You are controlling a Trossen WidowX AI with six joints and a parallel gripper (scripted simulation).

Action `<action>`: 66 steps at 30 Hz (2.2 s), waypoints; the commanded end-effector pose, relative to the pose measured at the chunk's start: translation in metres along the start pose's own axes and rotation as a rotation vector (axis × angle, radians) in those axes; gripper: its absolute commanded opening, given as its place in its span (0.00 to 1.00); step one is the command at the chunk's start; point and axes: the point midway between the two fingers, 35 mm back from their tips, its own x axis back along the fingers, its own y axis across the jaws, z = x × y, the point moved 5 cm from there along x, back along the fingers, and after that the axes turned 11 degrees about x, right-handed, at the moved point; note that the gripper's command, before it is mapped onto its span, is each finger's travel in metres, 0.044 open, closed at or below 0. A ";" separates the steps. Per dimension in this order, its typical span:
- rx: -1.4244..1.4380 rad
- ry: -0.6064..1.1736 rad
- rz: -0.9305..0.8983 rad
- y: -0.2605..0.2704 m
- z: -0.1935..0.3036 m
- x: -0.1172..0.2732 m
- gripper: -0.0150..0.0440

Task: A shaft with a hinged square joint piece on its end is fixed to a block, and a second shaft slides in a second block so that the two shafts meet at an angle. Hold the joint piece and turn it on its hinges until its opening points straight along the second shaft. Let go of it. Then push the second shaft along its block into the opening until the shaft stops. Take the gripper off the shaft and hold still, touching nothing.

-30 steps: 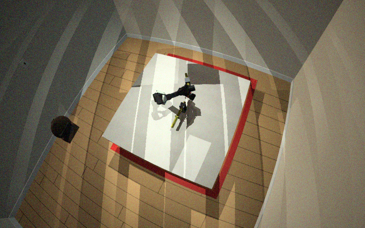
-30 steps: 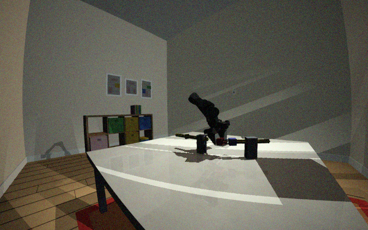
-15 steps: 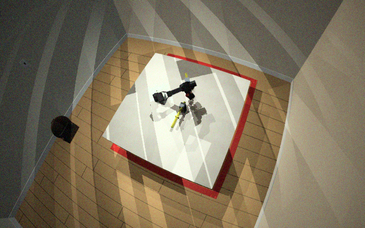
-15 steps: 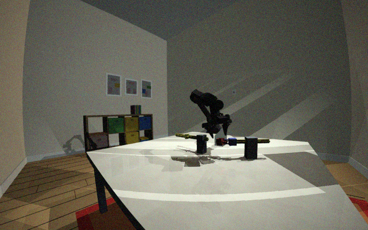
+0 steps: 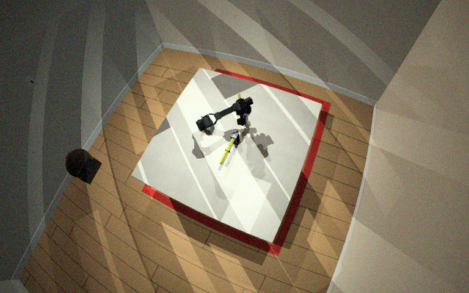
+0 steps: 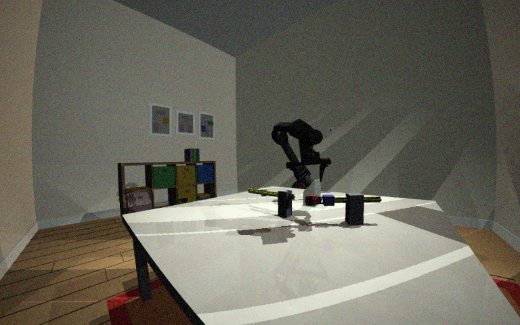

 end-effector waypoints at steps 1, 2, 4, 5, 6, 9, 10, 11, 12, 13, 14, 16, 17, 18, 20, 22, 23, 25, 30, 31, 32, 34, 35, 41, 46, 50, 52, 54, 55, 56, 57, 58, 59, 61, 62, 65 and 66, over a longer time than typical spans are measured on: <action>-0.122 0.005 0.021 0.002 -0.002 0.013 1.00; -0.155 0.008 0.026 0.003 -0.002 0.017 1.00; -0.223 0.012 0.037 0.004 -0.002 0.023 1.00; -0.256 0.014 0.043 0.005 -0.002 0.026 1.00; -0.290 0.016 0.049 0.006 -0.002 0.030 1.00; -0.391 0.020 0.068 0.008 -0.001 0.039 1.00; -0.425 0.021 0.075 0.009 -0.001 0.043 1.00; -0.459 0.021 0.082 0.009 0.000 0.046 1.00; -0.486 0.021 0.087 0.010 0.000 0.049 1.00; -0.503 0.021 0.091 0.010 0.000 0.050 1.00; -0.509 0.021 0.092 0.011 0.000 0.051 1.00; -0.509 0.021 0.092 0.011 0.000 0.051 1.00; -0.509 0.021 0.092 0.011 0.000 0.051 1.00; -0.509 0.021 0.092 0.011 0.000 0.051 1.00; -0.508 0.021 0.092 0.005 0.004 0.048 1.00; -0.508 0.022 0.092 -0.009 0.016 0.041 1.00; -0.508 0.022 0.093 -0.017 0.023 0.036 1.00; -0.508 0.024 0.095 -0.031 0.039 0.027 1.00; -0.509 0.025 0.096 -0.040 0.050 0.020 1.00; -0.514 0.025 0.096 -0.040 0.050 0.020 1.00; -0.530 0.024 0.095 -0.040 0.050 0.020 1.00; -0.590 0.019 0.092 -0.041 0.050 0.019 1.00; -0.623 0.017 0.090 -0.041 0.051 0.018 1.00; -0.819 0.004 0.078 -0.042 0.052 0.016 1.00; -0.982 -0.005 0.068 -0.043 0.052 0.014 1.00; -1.112 -0.011 0.058 -0.044 0.053 0.012 1.00; -1.178 -0.014 0.053 -0.045 0.053 0.011 1.00; -1.243 -0.016 0.048 -0.045 0.054 0.010 1.00; -1.276 -0.017 0.046 -0.045 0.054 0.010 1.00; -1.308 -0.019 0.043 -0.046 0.054 0.010 1.00; -1.341 -0.020 0.040 -0.046 0.054 0.009 1.00; -1.374 -0.020 0.038 -0.046 0.054 0.009 1.00; -1.406 -0.021 0.035 -0.046 0.055 0.008 1.00; -1.472 -0.023 0.029 -0.047 0.055 0.007 1.00; -1.504 -0.024 0.027 -0.047 0.055 0.007 1.00; -1.602 -0.025 0.018 -0.048 0.056 0.006 1.00; -1.635 -0.026 0.015 -0.048 0.056 0.005 1.00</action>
